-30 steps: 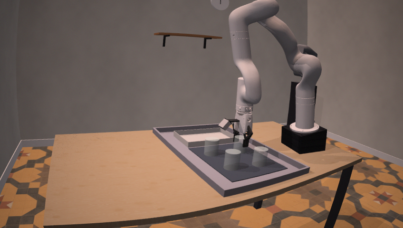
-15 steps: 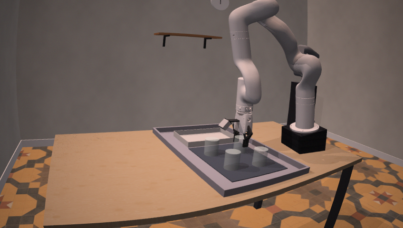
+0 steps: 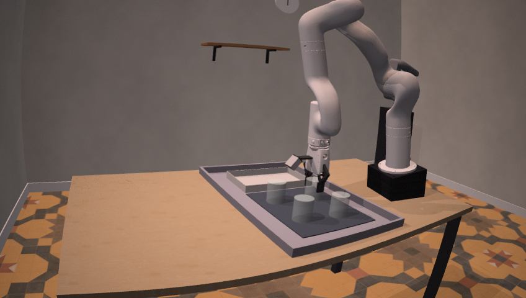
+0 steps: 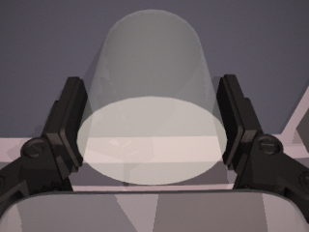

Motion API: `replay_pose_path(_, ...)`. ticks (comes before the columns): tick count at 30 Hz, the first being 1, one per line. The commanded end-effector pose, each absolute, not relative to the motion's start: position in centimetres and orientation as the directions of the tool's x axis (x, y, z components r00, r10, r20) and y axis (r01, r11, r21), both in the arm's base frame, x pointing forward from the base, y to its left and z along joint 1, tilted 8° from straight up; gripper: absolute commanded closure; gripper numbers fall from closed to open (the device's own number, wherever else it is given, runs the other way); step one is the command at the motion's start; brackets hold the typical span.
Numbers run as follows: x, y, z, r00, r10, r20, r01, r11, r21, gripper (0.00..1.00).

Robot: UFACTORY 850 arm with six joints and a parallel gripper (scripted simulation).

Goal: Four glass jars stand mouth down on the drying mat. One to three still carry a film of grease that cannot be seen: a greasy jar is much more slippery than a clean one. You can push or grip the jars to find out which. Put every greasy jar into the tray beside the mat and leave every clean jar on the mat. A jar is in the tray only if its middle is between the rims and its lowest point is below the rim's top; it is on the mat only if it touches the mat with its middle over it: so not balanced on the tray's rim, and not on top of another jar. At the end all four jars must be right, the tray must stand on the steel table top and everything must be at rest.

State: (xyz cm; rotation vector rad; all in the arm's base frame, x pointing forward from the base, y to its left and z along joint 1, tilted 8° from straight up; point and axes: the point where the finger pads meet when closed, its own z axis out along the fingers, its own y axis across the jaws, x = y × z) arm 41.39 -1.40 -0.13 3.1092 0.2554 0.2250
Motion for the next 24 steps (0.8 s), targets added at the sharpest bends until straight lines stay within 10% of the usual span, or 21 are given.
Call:
replay_pose_path(1, 41.45, -1.41, -0.09, 0.976, 0.163, 0.143, 0.161, -0.987, 0.026, 0.16)
replay_pose_path(24, 41.45, -1.41, -0.09, 0.976, 0.163, 0.143, 0.161, -0.987, 0.026, 0.19)
